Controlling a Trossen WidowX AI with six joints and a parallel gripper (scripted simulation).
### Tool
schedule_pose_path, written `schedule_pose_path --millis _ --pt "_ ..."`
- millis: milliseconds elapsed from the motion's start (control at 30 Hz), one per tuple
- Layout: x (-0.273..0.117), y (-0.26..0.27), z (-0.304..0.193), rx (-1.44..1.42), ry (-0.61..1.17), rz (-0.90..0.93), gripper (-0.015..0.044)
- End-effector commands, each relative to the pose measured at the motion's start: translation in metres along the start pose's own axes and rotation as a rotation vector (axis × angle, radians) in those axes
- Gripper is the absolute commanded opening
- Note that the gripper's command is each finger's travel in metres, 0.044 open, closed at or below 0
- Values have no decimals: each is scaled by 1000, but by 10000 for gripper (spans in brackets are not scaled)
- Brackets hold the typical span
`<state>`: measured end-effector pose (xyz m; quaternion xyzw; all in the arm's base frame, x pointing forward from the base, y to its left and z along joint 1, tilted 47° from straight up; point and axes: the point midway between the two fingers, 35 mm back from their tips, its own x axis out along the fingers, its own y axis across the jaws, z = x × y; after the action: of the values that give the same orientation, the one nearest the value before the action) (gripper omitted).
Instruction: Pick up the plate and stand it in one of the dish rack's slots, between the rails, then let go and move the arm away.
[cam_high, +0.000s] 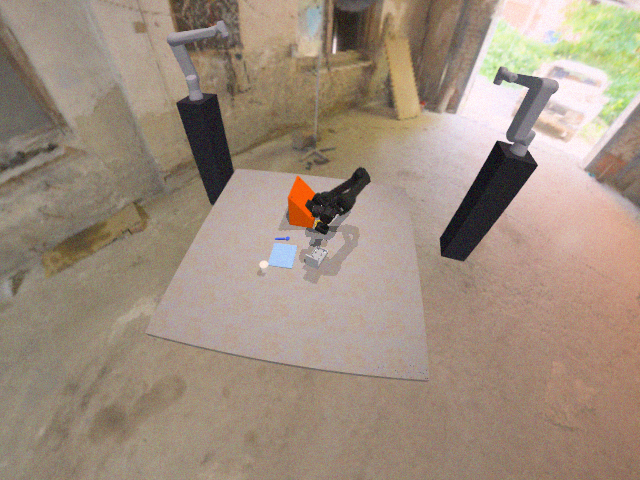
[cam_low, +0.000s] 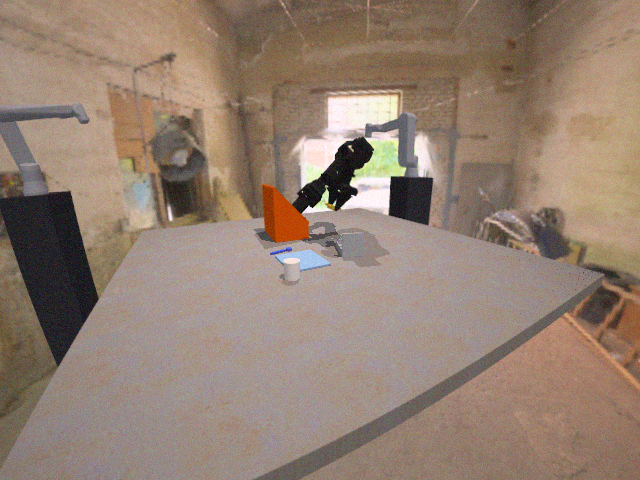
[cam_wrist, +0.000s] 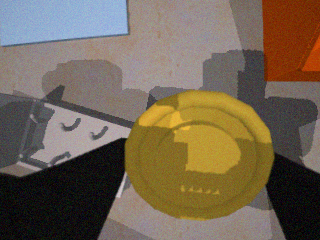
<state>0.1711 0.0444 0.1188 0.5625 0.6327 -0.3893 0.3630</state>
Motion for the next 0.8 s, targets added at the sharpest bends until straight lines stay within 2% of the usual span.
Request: schedule_pose_path --millis 0,767 --pt "11 -1 5 -48 -89 -10 0" --pt "51 10 24 -303 -520 47 0"
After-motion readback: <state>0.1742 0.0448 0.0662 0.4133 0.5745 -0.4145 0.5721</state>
